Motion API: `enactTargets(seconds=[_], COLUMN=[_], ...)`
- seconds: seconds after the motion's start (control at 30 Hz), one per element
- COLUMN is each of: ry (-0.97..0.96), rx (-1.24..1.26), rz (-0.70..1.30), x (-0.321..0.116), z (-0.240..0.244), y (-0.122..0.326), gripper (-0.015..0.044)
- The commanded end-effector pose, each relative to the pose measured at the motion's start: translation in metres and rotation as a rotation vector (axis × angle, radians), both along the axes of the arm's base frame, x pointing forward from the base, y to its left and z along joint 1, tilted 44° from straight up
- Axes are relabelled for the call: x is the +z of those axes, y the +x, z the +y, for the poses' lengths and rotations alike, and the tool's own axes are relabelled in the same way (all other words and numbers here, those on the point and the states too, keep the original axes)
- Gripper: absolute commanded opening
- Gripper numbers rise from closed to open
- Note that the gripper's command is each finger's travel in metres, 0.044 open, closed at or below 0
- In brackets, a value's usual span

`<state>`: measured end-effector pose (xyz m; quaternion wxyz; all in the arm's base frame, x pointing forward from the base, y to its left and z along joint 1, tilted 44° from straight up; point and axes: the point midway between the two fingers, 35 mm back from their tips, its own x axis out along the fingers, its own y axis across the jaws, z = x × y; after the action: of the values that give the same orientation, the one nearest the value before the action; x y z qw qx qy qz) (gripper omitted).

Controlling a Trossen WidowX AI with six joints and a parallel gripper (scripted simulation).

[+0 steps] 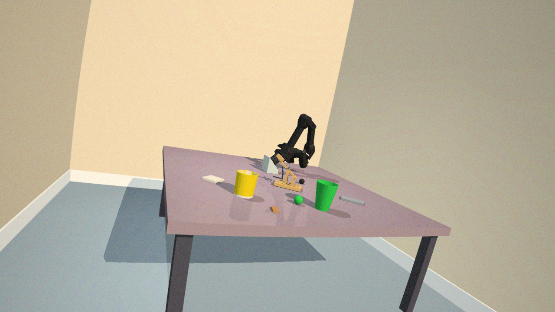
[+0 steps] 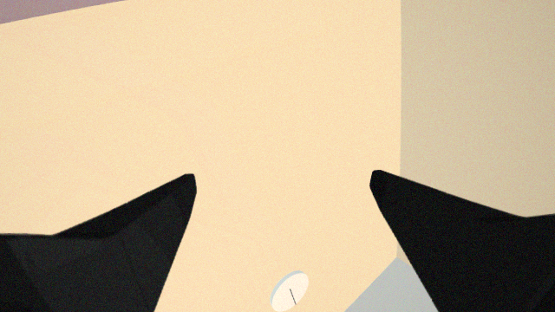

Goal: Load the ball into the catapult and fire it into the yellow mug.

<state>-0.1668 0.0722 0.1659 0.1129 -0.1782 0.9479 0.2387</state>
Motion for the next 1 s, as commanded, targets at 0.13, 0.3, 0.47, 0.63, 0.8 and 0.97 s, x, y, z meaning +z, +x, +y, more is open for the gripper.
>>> enactTargets(seconds=[0.13, 0.3, 0.47, 0.63, 0.8, 0.97], ry=[0.211, 0.343, 0.461, 0.557, 0.640, 0.709], rx=[-0.139, -0.232, -0.322, -0.420, -0.514, -0.605], rz=[-0.058, -0.123, -0.207, -0.301, -0.411, -0.539], x=[-0.001, -0.001, 0.001, 0.006, 0.012, 0.018], z=[0.043, 0.070, 0.095, 0.118, 0.135, 0.144], y=[0.022, 0.044, 0.072, 0.105, 0.144, 0.187], gripper=[0.0440, 0.0440, 0.0440, 0.0440, 0.0440, 0.0440])
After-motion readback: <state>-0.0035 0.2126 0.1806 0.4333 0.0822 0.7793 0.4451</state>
